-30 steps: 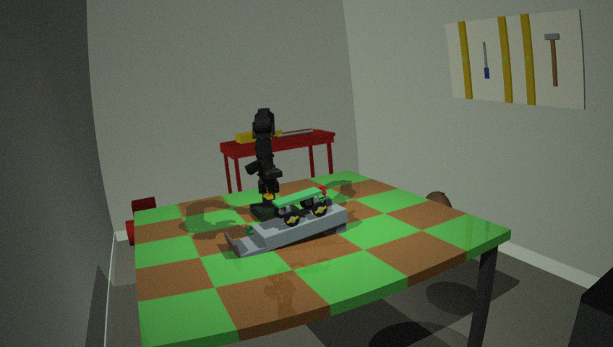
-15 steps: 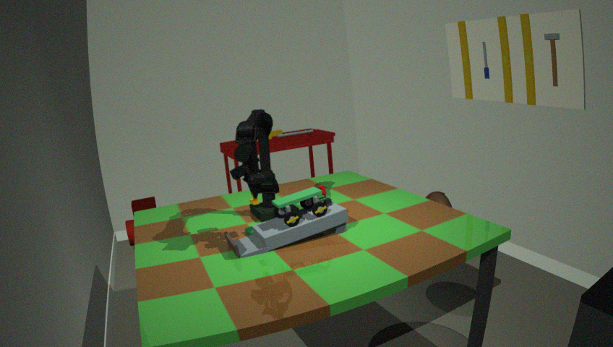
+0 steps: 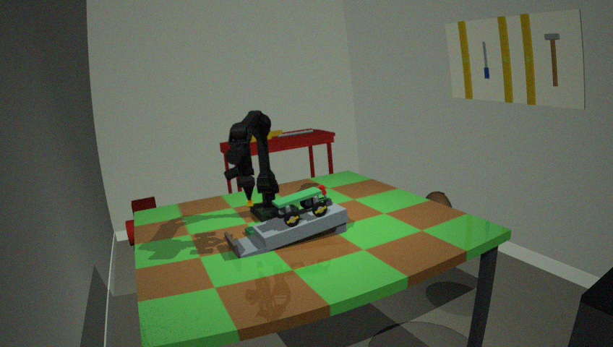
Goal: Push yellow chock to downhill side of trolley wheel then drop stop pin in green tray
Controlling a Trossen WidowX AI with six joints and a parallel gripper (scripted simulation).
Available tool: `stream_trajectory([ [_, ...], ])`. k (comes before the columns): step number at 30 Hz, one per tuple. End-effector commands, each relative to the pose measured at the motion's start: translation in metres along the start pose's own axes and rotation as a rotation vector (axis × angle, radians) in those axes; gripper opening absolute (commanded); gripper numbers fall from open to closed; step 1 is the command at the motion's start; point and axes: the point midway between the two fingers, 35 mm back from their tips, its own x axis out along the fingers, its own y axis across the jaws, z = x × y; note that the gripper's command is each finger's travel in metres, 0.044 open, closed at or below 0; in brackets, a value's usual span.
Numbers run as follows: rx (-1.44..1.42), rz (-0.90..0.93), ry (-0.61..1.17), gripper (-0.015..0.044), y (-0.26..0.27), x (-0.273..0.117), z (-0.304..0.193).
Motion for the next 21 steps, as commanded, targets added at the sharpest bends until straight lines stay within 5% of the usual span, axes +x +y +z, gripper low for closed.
stream_trajectory([
  [1,0.129,-0.005,0.013,0.0000,0.0013,-0.0004,0.0006],
  [21,0.850,-0.047,0.053,0.0000,0.0022,-0.0002,0.0034],
])
